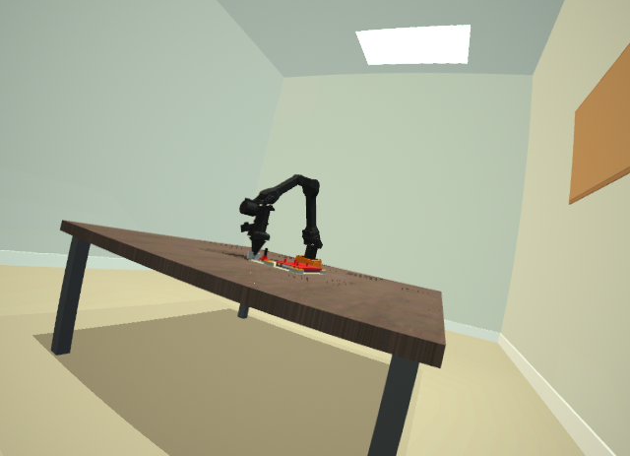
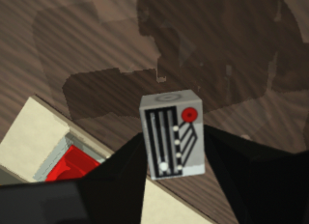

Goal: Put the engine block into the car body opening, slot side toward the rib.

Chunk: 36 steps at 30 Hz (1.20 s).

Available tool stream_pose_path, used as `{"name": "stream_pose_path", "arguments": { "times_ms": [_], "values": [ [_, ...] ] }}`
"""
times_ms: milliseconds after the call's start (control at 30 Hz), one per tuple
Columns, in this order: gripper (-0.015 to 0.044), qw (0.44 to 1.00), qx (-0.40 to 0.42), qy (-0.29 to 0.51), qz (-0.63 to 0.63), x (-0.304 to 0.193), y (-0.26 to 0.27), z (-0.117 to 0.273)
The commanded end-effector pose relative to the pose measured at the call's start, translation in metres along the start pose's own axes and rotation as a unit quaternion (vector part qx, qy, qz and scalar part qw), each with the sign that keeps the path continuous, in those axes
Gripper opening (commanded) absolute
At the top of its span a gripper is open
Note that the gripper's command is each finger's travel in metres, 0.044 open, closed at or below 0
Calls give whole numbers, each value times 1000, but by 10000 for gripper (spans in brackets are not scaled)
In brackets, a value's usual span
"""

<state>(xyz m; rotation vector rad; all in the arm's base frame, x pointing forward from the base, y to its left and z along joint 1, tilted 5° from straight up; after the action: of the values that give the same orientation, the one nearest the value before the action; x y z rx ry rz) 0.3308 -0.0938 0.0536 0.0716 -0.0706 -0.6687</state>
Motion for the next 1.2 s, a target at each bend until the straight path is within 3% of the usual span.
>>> {"name": "stream_pose_path", "arguments": {
  "times_ms": [0,100,1167],
  "values": [
    [78,1000,0,0,-2,0,0,-1],
    [0,1000,0,0,-2,1,0,4],
    [0,1000,0,0,-2,4,2,104]
  ]
}}
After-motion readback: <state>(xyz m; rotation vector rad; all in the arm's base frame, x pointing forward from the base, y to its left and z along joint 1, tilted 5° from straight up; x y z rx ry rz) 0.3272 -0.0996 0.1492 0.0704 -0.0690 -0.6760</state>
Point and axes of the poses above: the point midway between the two fingers, 35 mm back from their tips, its own z axis back along the fingers, its own y axis across the jaws, x = y × z, the point moved 2 cm from there along z, back along the fingers, and after that the axes turned 1 degree about z, right-handed, at the moved point
